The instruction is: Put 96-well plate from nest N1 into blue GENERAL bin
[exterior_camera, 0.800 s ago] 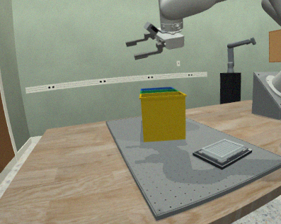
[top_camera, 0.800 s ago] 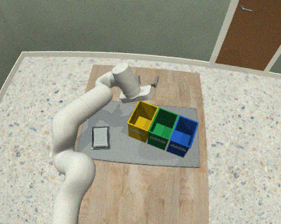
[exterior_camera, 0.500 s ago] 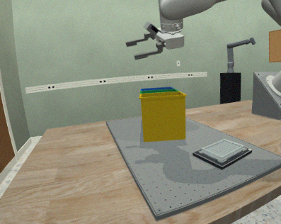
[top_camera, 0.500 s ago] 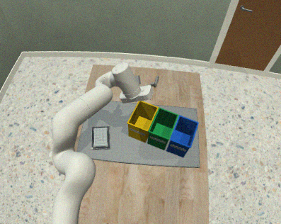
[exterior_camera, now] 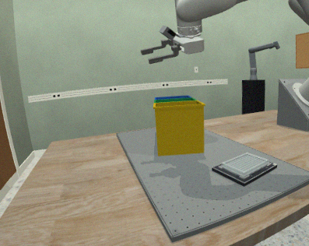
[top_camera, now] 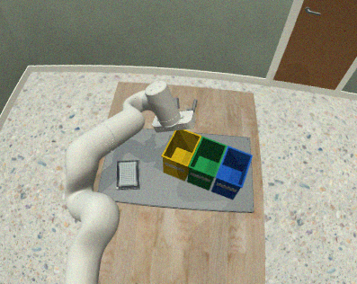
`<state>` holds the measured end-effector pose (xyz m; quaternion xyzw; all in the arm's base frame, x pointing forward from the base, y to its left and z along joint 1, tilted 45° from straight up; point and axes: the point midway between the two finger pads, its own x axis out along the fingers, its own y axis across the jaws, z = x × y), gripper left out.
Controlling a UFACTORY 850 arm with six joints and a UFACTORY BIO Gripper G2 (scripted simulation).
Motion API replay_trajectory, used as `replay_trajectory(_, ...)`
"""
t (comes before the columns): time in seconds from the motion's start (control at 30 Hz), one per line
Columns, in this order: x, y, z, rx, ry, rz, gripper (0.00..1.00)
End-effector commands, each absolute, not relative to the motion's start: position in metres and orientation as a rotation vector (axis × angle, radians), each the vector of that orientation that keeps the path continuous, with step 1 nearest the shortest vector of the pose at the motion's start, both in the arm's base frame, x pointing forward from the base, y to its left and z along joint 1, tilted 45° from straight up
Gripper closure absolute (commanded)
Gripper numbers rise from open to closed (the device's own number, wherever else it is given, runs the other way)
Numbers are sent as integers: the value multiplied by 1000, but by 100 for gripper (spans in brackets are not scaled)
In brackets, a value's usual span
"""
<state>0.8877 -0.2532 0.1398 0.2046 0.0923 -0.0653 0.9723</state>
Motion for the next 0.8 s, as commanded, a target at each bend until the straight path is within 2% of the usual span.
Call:
replay_trajectory(0.0,876,-244,131,468,171,-107,63)
replay_trajectory(0.77,811,-215,107,680,85,-64,63)
